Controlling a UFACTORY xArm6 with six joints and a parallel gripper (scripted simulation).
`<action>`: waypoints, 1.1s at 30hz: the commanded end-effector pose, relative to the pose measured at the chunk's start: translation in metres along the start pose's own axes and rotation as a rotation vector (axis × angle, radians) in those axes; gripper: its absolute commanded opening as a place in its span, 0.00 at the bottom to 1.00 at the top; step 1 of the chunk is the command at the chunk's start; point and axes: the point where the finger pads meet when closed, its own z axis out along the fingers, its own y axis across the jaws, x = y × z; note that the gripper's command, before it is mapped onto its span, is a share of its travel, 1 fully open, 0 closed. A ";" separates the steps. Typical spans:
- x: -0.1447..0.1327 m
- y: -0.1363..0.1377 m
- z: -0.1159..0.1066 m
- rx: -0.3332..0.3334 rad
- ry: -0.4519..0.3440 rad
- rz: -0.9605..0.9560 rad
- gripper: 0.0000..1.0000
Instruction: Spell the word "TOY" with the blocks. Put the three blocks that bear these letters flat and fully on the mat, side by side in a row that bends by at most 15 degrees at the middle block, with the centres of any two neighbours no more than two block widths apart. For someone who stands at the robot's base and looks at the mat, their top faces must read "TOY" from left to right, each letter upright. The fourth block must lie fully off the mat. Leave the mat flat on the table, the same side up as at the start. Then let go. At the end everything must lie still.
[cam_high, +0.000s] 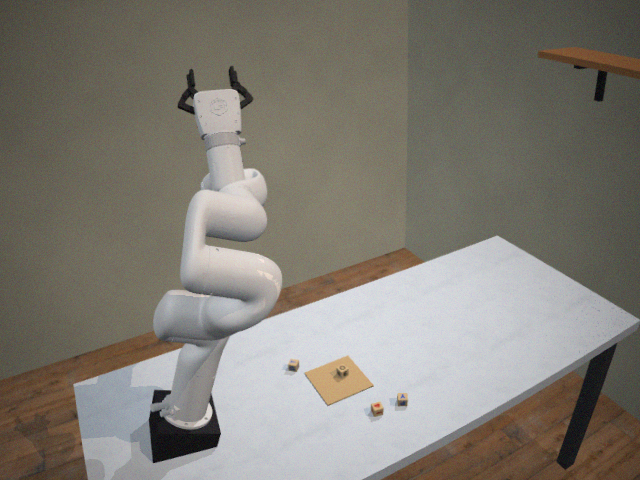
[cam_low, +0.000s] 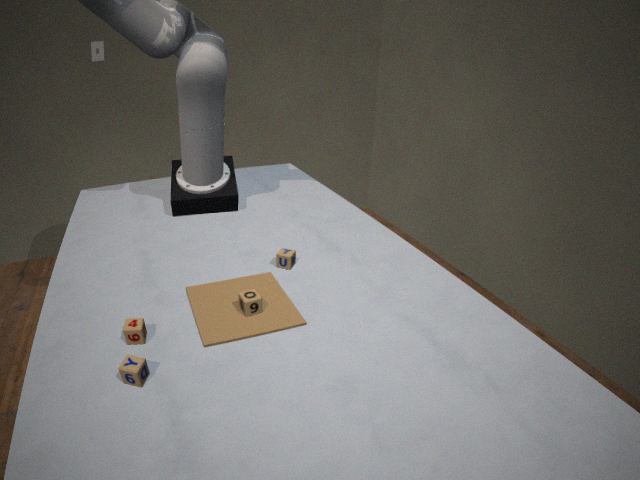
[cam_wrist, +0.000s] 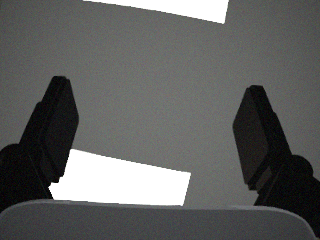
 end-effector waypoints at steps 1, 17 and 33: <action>0.011 -0.002 -0.005 -0.010 0.029 -0.135 1.00; 0.049 -0.012 -0.023 -0.048 0.134 -0.503 1.00; 0.090 -0.028 -0.049 -0.112 0.254 -0.863 1.00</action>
